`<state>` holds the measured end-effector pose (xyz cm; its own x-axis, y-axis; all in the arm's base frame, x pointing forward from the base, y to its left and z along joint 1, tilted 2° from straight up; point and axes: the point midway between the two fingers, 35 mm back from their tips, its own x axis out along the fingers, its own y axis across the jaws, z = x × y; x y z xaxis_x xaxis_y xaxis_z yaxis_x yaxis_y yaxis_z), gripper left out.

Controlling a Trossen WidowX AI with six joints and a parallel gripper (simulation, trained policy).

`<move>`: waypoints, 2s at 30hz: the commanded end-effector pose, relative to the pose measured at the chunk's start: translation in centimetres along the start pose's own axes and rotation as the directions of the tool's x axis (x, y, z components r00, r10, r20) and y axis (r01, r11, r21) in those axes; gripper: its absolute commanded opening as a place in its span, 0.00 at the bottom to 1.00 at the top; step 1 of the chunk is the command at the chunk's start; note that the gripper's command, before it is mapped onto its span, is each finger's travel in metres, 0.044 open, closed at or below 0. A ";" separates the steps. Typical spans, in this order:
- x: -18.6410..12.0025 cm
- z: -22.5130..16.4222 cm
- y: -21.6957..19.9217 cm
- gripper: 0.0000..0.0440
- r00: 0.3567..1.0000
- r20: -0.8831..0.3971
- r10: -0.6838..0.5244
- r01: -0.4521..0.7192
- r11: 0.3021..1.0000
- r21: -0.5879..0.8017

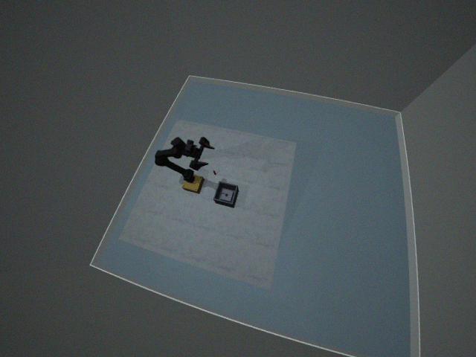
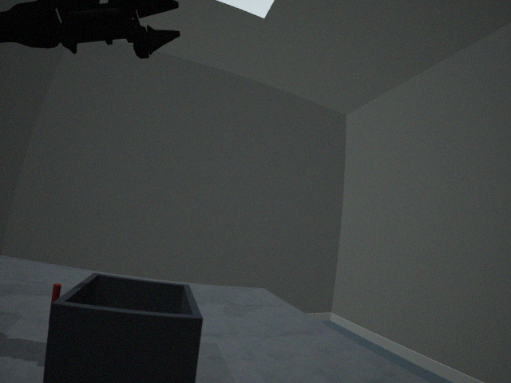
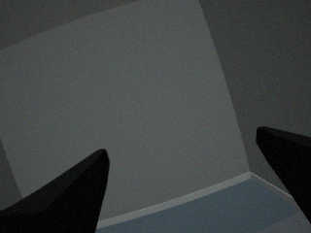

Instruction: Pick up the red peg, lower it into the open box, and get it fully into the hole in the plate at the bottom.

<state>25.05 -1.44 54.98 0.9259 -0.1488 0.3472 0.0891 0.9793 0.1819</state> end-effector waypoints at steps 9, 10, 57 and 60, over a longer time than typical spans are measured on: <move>-0.6 -7.1 -1.6 1.00 0.958 -0.286 -0.033 0.055 0.996 0.071; -0.7 -7.7 -1.7 1.00 0.950 -0.310 -0.035 0.062 0.995 0.078; -14.3 -30.1 3.8 1.00 0.063 -0.990 0.124 0.648 0.750 0.135; -15.4 -30.9 4.3 1.00 -0.004 -0.993 0.121 0.687 0.722 0.085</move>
<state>23.26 8.60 23.19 0.4356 0.2476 -0.8654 0.6194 0.6152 0.4878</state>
